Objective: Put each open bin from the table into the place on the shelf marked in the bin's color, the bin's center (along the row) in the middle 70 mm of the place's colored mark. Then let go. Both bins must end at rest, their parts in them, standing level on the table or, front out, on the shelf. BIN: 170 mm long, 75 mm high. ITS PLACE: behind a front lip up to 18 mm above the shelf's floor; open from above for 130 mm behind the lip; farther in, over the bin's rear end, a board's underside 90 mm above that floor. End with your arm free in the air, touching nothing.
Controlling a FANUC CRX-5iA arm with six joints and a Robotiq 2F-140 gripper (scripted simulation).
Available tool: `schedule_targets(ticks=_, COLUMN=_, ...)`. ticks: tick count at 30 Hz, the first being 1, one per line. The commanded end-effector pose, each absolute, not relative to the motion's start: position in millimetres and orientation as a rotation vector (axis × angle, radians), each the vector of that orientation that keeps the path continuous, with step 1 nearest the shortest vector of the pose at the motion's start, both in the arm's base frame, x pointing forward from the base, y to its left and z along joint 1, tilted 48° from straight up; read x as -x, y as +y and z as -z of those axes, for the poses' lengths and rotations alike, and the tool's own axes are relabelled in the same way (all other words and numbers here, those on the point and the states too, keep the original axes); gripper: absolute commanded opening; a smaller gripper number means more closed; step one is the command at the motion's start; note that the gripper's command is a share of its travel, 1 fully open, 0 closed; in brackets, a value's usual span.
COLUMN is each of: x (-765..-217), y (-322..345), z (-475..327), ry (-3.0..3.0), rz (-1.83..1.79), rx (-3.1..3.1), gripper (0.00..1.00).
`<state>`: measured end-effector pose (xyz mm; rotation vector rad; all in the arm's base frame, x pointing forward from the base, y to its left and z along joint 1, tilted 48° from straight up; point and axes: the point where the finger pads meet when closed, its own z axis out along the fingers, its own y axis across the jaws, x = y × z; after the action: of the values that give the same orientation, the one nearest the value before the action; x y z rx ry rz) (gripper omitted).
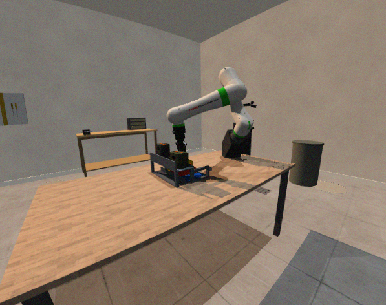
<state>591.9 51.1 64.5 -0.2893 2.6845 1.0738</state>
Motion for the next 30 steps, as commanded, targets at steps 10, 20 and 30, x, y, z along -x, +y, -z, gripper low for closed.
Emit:
schedule_targets(ticks=10, x=-592.1, y=50.8, z=-64.6, ry=2.684, rz=-1.073, rx=0.289, gripper=0.0)
schedule_targets(ticks=20, x=-592.0, y=50.8, z=-64.6, ry=2.683, rz=-1.073, rx=0.288, gripper=0.0)
schedule_targets(ticks=30, x=-591.8, y=51.4, z=-63.9, ry=2.674, rz=-1.072, rx=0.282, gripper=0.0)
